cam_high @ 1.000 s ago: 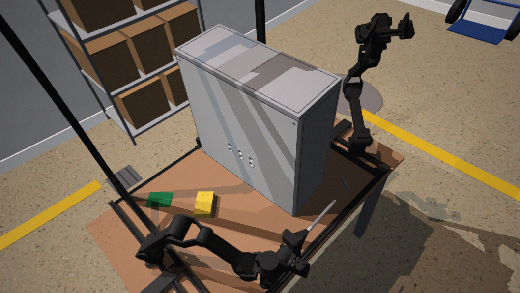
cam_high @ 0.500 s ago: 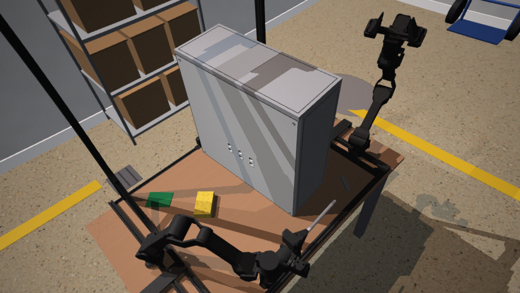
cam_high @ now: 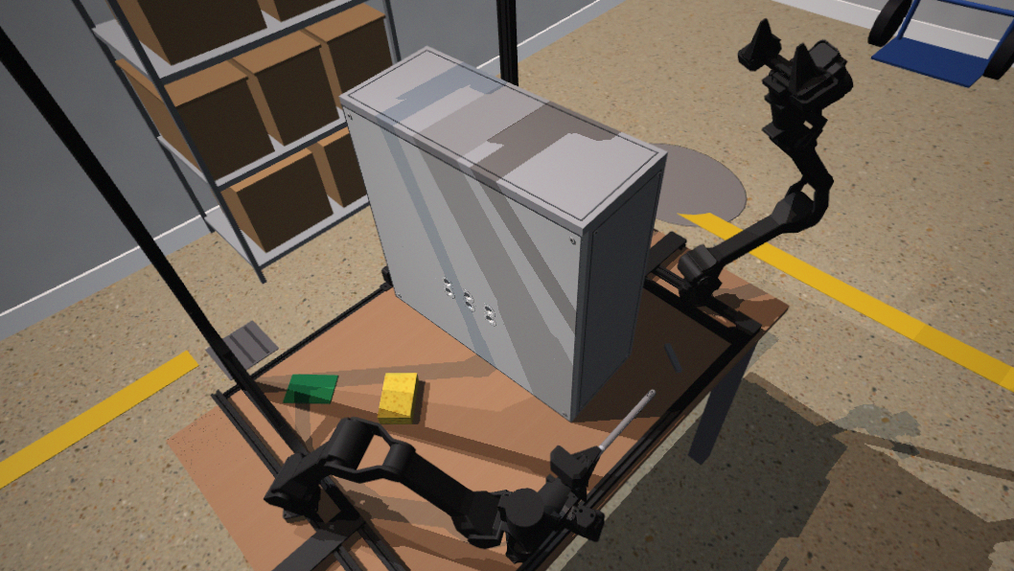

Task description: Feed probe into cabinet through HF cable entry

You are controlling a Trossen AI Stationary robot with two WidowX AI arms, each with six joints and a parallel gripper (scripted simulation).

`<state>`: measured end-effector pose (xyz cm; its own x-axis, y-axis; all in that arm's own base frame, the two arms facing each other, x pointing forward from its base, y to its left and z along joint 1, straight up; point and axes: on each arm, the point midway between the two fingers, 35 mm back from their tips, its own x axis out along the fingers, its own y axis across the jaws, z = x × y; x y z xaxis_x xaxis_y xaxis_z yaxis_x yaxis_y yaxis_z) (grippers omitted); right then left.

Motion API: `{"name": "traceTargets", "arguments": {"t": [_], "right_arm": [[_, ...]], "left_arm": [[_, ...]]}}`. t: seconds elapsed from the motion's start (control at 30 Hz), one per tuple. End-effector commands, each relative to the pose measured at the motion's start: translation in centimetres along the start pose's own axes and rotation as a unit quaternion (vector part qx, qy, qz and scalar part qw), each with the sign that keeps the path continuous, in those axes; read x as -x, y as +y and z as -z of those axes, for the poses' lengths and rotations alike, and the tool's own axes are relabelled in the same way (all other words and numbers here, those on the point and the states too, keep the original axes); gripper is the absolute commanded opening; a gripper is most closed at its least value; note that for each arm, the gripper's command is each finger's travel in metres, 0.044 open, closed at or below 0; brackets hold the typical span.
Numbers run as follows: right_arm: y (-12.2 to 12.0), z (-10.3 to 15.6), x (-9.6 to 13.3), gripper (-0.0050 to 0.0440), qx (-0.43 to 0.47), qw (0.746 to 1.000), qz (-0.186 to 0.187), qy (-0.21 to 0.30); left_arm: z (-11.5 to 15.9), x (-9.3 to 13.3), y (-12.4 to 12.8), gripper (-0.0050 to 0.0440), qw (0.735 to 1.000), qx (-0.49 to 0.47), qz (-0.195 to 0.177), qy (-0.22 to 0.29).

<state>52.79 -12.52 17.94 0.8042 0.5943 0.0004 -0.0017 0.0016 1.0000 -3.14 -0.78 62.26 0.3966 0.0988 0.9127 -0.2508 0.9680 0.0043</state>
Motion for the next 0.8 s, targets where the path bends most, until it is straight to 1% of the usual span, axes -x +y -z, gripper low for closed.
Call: {"name": "traceTargets", "arguments": {"t": [0.0,0.07,0.3,0.5,0.63,0.67,0.7,0.73,0.77], "right_arm": [[-0.1,-0.1,0.0,0.0,-0.001,1.0,0.0,-0.002],[-0.1,-0.1,0.0,0.0,-0.001,1.0,0.0,-0.002],[-0.1,-0.1,0.0,0.0,-0.001,1.0,0.0,-0.002],[-0.1,-0.1,0.0,0.0,-0.001,1.0,0.0,-0.002],[-0.1,-0.1,0.0,0.0,-0.001,1.0,0.0,-0.002],[-0.1,-0.1,0.0,0.0,-0.001,1.0,0.0,-0.002],[-0.1,-0.1,0.0,0.0,-0.001,1.0,0.0,-0.002],[-0.1,-0.1,0.0,0.0,-0.001,1.0,0.0,-0.002],[-0.1,-0.1,0.0,0.0,-0.001,1.0,0.0,-0.002]], "left_arm": [[0.0,0.0,0.6,0.044,0.996,0.083,0.035,0.0],[0.0,0.0,0.8,0.044,0.992,0.113,0.048,0.0],[0.0,0.0,0.8,0.044,0.991,0.12,0.051,0.0],[0.2,-0.1,1.5,0.044,0.971,0.219,0.096,-0.001],[0.3,-0.1,1.6,0.044,0.97,0.223,0.098,-0.001],[0.3,-0.1,1.8,0.044,0.971,0.223,0.09,-0.005],[0.3,-0.2,2.5,0.044,0.973,0.223,0.065,-0.016],[0.3,-0.2,3.7,0.044,0.974,0.224,0.025,-0.035],[1.2,-0.1,4.7,0.044,0.974,0.224,-0.018,-0.036]]}}
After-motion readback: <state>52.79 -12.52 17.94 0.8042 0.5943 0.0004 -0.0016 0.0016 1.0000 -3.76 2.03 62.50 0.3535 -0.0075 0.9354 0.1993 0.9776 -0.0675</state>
